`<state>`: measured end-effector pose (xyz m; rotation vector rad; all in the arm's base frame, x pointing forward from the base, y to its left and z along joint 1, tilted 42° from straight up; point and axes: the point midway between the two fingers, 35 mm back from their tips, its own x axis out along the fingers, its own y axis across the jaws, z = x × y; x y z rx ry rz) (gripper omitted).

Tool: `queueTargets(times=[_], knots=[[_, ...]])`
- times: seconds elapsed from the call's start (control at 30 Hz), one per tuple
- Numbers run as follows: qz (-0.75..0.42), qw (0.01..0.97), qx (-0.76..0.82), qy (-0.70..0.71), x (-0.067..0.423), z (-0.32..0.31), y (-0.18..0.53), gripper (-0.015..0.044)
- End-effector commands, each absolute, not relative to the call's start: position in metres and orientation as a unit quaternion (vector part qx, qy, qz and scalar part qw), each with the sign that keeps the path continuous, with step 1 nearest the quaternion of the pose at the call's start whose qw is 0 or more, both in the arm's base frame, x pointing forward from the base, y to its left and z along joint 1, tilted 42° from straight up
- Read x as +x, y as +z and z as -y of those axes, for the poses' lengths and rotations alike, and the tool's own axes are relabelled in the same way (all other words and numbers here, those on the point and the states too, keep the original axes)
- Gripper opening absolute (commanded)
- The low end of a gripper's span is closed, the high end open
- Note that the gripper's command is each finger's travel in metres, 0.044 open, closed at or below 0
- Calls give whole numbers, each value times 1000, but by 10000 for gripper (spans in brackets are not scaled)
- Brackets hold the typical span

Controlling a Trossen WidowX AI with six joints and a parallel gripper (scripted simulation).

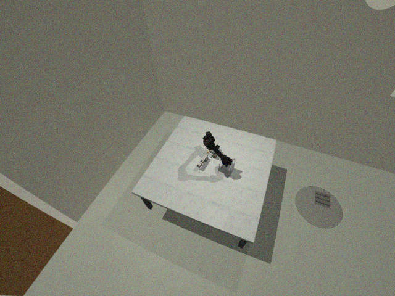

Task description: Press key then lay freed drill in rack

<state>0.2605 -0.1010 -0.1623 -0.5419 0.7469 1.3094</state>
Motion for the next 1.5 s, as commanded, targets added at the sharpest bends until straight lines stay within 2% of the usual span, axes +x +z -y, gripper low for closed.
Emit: queueTargets(times=[0.0,0.77,1.47], knots=[[-335,694,-246,588,260,103,-160,0],[-335,694,-246,588,259,111,-151,0],[-336,694,-246,588,226,115,-151,0]])
